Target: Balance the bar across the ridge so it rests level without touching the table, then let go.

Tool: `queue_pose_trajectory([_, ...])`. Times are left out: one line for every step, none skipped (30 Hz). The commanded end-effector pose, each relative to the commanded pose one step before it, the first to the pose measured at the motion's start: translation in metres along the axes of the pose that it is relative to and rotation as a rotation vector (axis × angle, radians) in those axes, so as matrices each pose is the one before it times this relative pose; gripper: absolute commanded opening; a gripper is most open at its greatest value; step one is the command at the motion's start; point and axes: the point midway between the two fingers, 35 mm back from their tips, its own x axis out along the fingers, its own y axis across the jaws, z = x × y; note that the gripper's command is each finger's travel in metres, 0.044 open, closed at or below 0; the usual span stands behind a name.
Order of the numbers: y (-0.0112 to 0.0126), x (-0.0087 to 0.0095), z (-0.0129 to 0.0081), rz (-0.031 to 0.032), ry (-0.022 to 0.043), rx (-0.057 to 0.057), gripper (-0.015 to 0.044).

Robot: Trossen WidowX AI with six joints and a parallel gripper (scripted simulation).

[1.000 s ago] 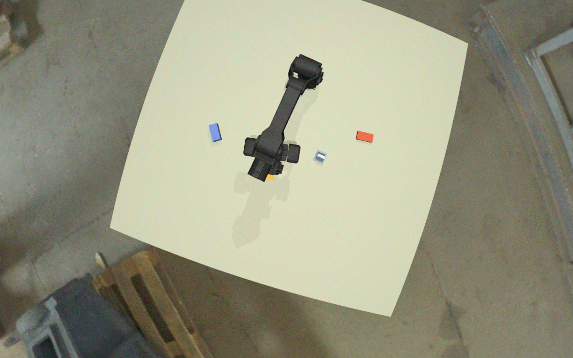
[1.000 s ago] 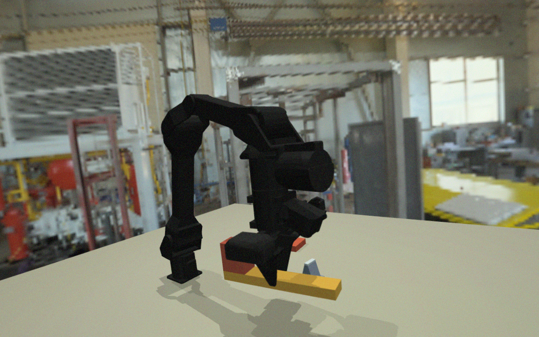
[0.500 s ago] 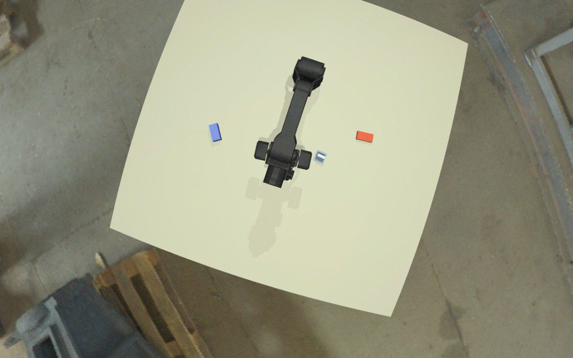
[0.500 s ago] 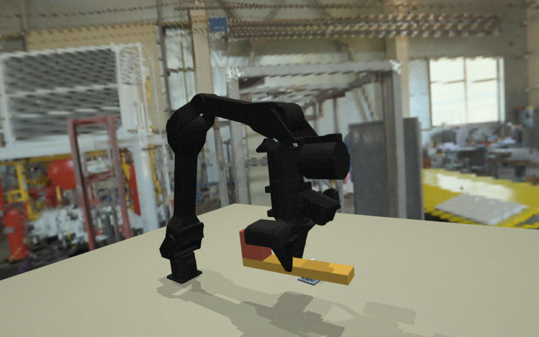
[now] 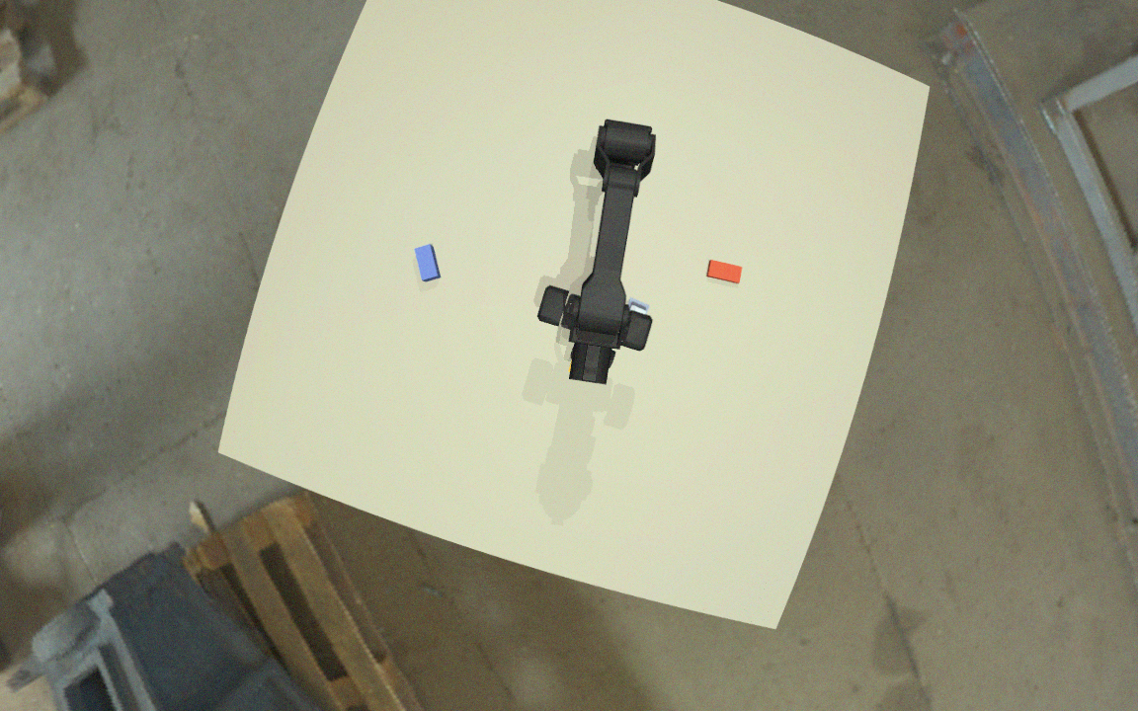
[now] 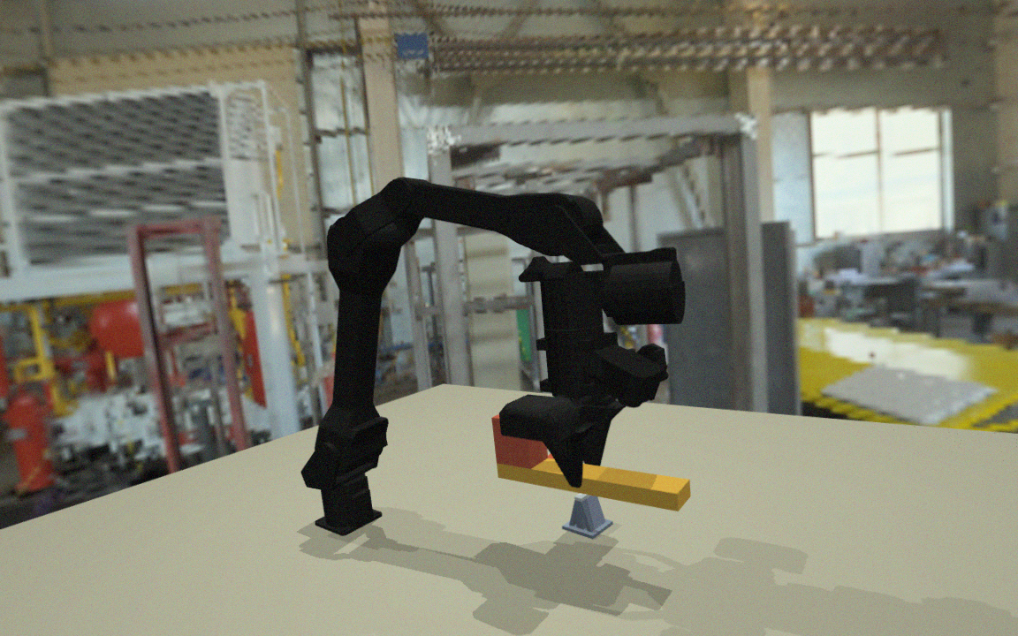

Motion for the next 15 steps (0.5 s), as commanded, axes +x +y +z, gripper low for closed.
queue_pose_trajectory([0.01406, -0.00098, -0.00136, -0.00349, -0.00073, 0.0236, 0.0])
queue_pose_trajectory([0.00376, -0.00005, -0.00063, 0.00034, 0.00006, 0.0054, 0.0])
queue_pose_trajectory([0.00376, -0.00005, -0.00069, 0.00033, 0.00006, 0.0054, 0.0])
queue_pose_trajectory([0.00375, -0.00005, -0.00075, 0.00033, 0.00007, 0.0054, 0.0])
queue_pose_trajectory([0.00374, -0.00005, -0.00082, 0.00033, 0.00008, 0.0054, 0.0])
queue_pose_trajectory([0.00366, -0.00006, -0.00089, 0.00033, 0.00008, 0.0054, 0.0])
queue_pose_trajectory([0.00366, -0.00006, -0.00095, 0.00033, 0.00009, 0.0054, 0.0])
queue_pose_trajectory([0.00364, -0.00006, -0.00101, 0.00032, 0.00009, 0.0054, 0.0])
queue_pose_trajectory([0.00363, -0.00006, -0.00107, 0.00032, 0.0001, 0.0054, 0.0])
queue_pose_trajectory([0.00361, -0.00006, -0.00113, 0.00032, 0.0001, 0.0054, 0.0])
queue_pose_trajectory([0.00349, -0.00006, -0.0012, 0.00031, 0.00011, 0.0054, 0.0])
queue_pose_trajectory([0.0035, -0.00006, -0.00127, 0.00031, 0.00012, 0.0055, 0.0])
queue_pose_trajectory([0.00348, -0.00006, -0.00132, 0.00031, 0.00012, 0.0055, 0.0])
queue_pose_trajectory([0.00345, -0.00006, -0.00138, 0.00031, 0.00013, 0.0055, 0.0])
queue_pose_trajectory([0.00343, -0.00006, -0.00144, 0.0003, 0.00013, 0.0055, 0.0])
